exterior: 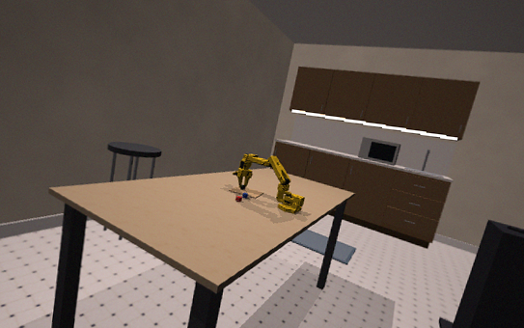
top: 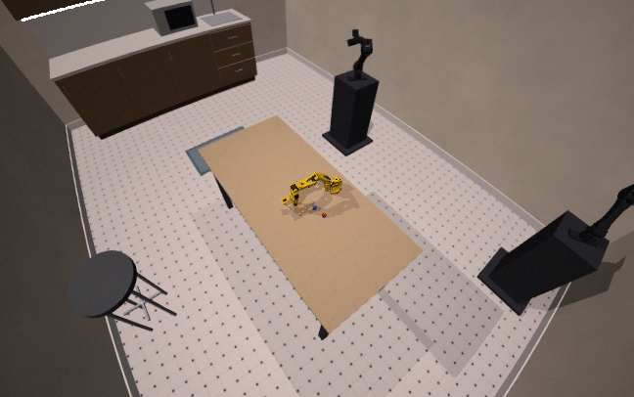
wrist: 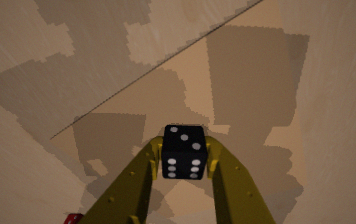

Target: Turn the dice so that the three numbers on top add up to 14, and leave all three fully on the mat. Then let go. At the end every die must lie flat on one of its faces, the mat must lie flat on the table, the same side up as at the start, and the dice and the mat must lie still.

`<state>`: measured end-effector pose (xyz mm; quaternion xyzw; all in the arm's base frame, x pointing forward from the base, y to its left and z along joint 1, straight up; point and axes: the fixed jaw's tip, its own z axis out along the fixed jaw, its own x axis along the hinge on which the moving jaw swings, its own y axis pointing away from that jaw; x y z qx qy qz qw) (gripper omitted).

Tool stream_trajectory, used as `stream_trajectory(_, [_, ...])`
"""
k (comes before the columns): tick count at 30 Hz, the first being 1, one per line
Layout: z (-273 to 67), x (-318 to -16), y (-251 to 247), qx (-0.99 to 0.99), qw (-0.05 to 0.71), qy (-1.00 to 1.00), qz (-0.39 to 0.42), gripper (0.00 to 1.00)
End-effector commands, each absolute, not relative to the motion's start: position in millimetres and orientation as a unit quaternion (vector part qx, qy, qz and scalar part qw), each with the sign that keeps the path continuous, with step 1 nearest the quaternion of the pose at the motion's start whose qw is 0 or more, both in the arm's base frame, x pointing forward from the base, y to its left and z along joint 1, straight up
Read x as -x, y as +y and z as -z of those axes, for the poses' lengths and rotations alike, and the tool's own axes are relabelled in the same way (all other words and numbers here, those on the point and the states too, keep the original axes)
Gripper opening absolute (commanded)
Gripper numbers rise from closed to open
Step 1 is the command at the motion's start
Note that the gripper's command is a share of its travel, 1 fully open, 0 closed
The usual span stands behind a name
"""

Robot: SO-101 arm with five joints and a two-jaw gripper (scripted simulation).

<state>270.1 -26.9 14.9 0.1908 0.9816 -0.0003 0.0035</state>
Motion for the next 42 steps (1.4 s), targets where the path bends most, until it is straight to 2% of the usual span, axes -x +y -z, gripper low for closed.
stream_trajectory(1, [-21.0, -273.7, -24.4, -0.182, 0.019, 0.983, -0.001, 0.03])
stream_trajectory(7, [-21.0, -273.7, -24.4, -0.182, 0.019, 0.983, -0.001, 0.10])
stream_trajectory(19, [-21.0, -273.7, -24.4, -0.182, 0.019, 0.983, -0.001, 0.12])
stream_trajectory(36, [-21.0, -273.7, -24.4, -0.182, 0.019, 0.983, -0.001, 0.27])
stream_trajectory(42, [-21.0, -273.7, -24.4, -0.182, 0.019, 0.983, -0.001, 0.29])
